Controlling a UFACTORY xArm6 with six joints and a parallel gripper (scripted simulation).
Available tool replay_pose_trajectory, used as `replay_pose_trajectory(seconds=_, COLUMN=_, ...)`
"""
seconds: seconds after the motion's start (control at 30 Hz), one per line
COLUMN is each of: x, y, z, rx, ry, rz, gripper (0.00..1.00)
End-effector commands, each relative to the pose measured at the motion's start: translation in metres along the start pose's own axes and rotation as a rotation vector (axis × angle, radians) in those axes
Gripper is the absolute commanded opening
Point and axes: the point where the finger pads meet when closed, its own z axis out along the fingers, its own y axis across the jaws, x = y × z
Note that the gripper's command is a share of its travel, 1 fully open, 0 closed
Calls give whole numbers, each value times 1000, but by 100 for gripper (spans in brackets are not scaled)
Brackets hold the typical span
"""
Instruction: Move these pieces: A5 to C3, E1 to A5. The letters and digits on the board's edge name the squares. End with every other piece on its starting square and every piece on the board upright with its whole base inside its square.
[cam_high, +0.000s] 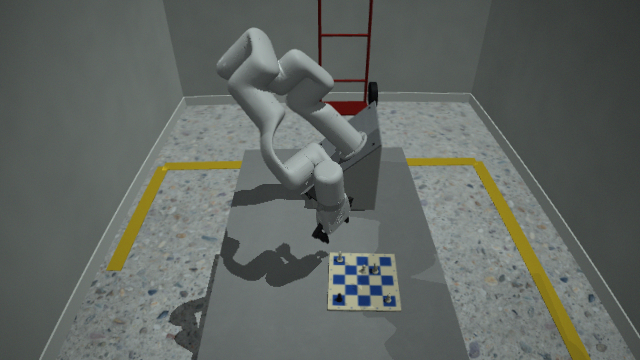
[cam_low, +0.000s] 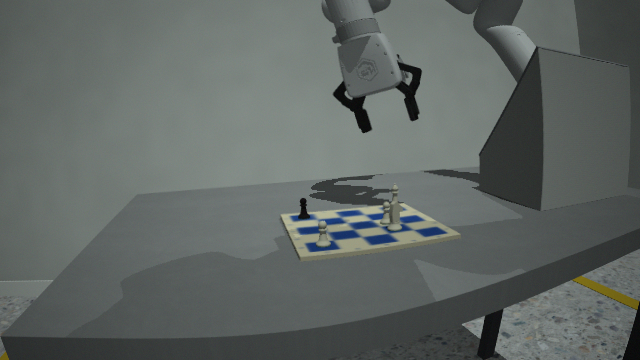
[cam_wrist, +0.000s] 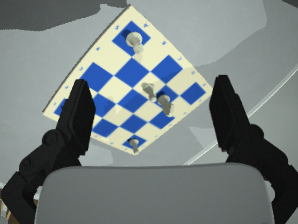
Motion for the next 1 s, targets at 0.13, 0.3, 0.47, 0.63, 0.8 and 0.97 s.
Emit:
replay_pose_trajectory(seconds=0.13, x=-15, y=15, z=-14, rx=234, ry=-51, rz=-374, gripper=100)
replay_pose_trajectory(seconds=0.3, x=-16, y=16, z=-15, rx=249, ry=-52, rz=-401, gripper=100)
replay_pose_trajectory(seconds=0.47, x=-16, y=16, z=-15, rx=250, ry=-53, rz=-401, gripper=100)
replay_pose_trajectory(seconds=0.63, x=-16, y=16, z=-15, rx=250, ry=-53, rz=-401, gripper=100)
replay_pose_trajectory(seconds=0.8, x=-16, y=16, z=-15, rx=250, ry=-53, rz=-401, gripper=100)
replay_pose_trajectory(seconds=0.97, x=-16, y=16, z=-15, rx=249, ry=-54, rz=-384, gripper=100)
